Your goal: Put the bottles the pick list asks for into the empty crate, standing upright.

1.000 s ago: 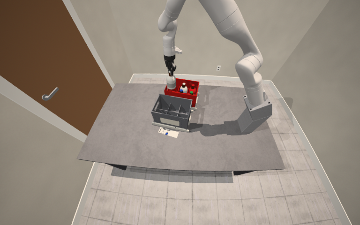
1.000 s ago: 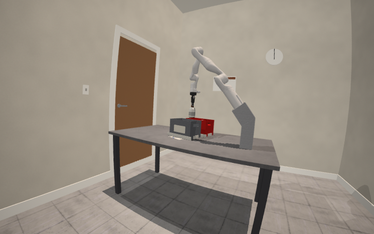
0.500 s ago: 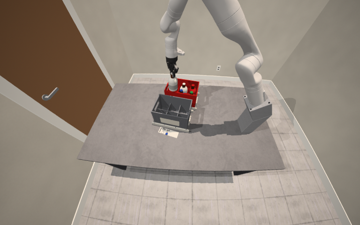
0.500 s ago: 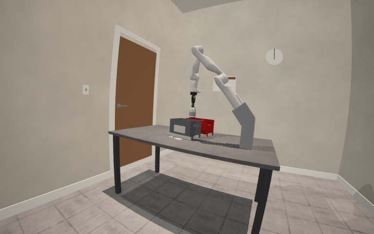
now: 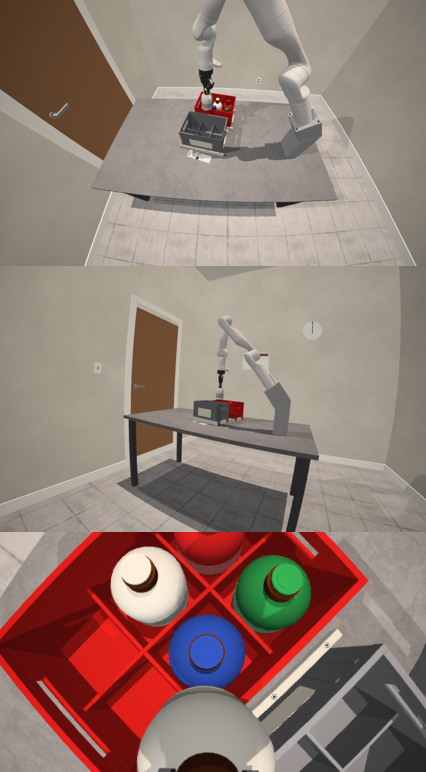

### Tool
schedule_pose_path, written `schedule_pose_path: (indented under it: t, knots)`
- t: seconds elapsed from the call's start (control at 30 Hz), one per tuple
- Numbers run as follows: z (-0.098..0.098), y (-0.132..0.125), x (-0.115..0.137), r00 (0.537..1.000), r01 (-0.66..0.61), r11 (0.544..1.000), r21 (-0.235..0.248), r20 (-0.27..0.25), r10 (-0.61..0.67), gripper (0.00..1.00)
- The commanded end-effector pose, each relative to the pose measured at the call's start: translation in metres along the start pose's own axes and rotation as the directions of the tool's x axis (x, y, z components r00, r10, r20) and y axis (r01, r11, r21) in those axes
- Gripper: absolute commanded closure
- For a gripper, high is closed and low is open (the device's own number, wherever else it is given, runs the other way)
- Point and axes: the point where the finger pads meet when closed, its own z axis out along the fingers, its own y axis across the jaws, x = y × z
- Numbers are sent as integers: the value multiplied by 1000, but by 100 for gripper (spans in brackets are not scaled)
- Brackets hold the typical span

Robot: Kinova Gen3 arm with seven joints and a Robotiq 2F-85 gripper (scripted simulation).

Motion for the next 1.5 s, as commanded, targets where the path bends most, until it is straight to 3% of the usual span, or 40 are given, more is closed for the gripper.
schedule_pose_path:
  t: [0.0, 1.47]
  knots:
    - [-1, 2, 0, 1000, 0, 1000, 2, 1, 0, 90]
    - [0, 82, 2, 1000, 0, 1000, 2, 1, 0, 90]
